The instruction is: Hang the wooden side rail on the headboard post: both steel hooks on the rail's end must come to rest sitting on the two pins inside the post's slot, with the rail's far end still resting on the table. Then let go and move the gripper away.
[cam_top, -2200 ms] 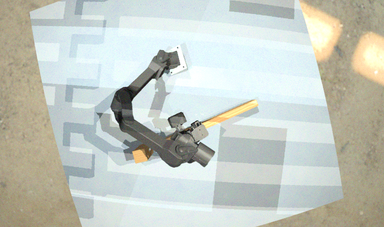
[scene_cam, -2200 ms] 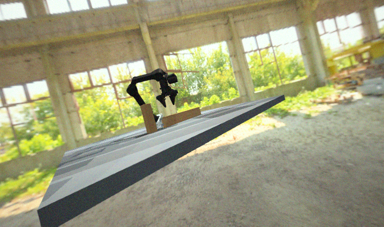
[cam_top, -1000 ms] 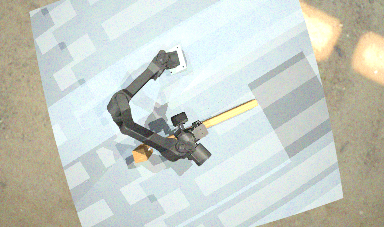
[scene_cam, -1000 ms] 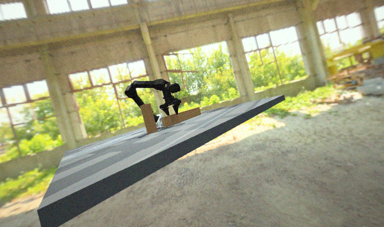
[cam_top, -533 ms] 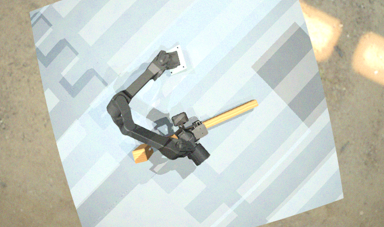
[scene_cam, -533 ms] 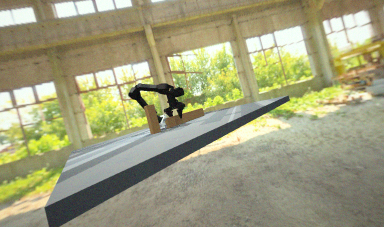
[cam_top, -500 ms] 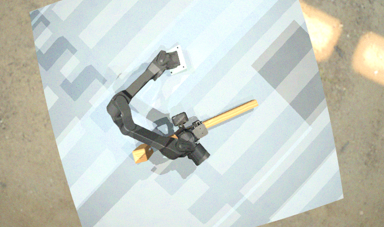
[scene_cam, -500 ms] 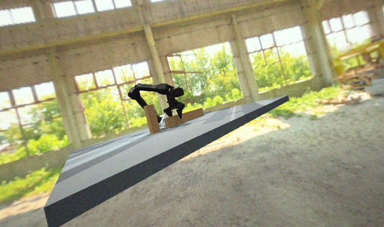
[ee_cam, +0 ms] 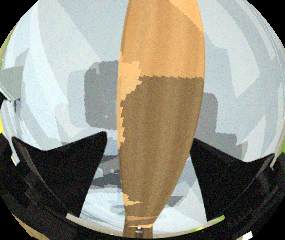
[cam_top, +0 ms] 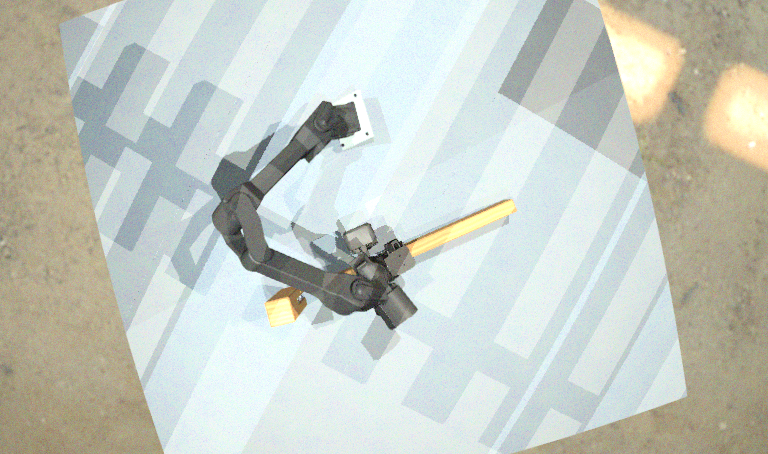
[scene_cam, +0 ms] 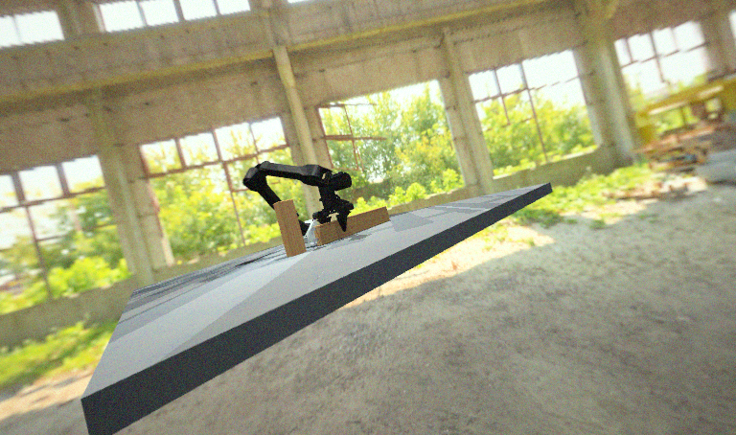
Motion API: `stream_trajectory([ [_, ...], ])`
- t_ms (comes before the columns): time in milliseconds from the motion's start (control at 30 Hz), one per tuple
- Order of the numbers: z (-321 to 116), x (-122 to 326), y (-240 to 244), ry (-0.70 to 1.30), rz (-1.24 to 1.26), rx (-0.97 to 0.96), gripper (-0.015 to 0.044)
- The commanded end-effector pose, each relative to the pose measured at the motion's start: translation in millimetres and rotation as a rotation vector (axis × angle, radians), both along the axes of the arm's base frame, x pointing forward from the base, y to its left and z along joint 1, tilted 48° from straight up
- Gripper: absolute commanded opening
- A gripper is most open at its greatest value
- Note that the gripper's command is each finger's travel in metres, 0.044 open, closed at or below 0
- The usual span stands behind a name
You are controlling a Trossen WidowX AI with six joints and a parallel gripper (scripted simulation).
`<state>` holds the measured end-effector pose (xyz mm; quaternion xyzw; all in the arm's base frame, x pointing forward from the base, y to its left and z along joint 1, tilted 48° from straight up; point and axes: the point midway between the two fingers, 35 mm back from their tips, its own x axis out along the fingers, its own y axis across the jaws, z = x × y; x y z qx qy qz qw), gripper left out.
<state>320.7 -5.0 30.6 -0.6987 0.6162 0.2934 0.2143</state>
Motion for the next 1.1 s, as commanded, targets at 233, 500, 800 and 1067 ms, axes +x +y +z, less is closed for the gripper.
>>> stream_trajectory([
  [233,-0.6,-1.2,-1.5,0.004,0.003,-0.006,0.0118],
  [500,-0.6,-1.2,-1.5,0.004,0.003,-0.006,0.0006],
  [800,-0.5,0.0,-1.3,-0.006,-0.006,-0.005,0.0000],
  [1067,-0.3,5.2,-0.7,-0.059,-0.054,0.000,0.0000],
])
